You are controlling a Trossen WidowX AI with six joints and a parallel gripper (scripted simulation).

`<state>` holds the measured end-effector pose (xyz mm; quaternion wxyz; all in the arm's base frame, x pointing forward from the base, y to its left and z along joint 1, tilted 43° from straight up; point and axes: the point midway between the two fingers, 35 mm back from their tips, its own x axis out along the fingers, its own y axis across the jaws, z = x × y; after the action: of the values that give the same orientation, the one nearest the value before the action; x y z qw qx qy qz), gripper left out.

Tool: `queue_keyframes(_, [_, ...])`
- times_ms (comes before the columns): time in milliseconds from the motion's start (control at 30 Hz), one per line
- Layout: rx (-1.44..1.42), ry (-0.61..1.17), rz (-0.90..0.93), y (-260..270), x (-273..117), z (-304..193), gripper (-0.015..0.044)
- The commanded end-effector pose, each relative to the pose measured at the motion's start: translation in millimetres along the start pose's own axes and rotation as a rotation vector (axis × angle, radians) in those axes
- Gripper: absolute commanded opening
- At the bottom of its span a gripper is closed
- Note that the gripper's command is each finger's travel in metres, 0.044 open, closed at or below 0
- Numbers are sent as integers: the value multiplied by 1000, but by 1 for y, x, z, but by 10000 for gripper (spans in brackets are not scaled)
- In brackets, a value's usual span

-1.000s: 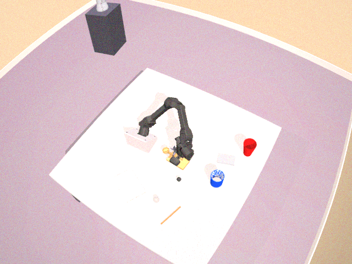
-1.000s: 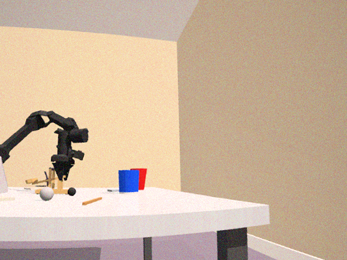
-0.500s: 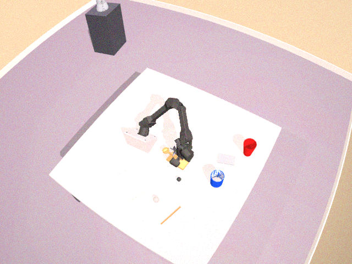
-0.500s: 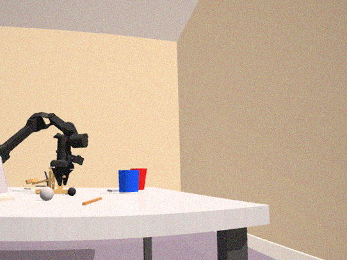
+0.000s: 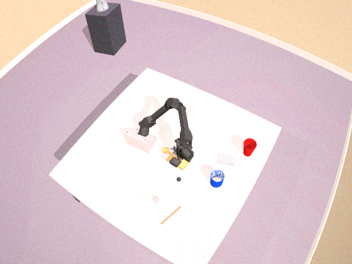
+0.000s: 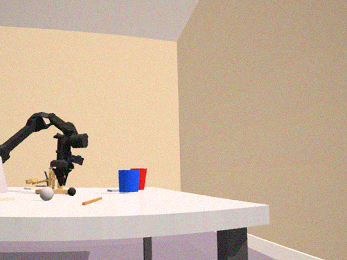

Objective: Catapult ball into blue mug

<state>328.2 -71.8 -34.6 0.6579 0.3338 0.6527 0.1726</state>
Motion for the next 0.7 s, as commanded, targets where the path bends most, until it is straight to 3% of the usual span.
queue_keyframes(0, [0,0,-1,0,0,0,125])
queue_keyframes(100, [0,0,-2,0,-3,0,85])
queue_keyframes(233, [0,0,-2,-1,-47,1,0])
queue_keyframes(667, [4,3,0,-1,-35,1,0])
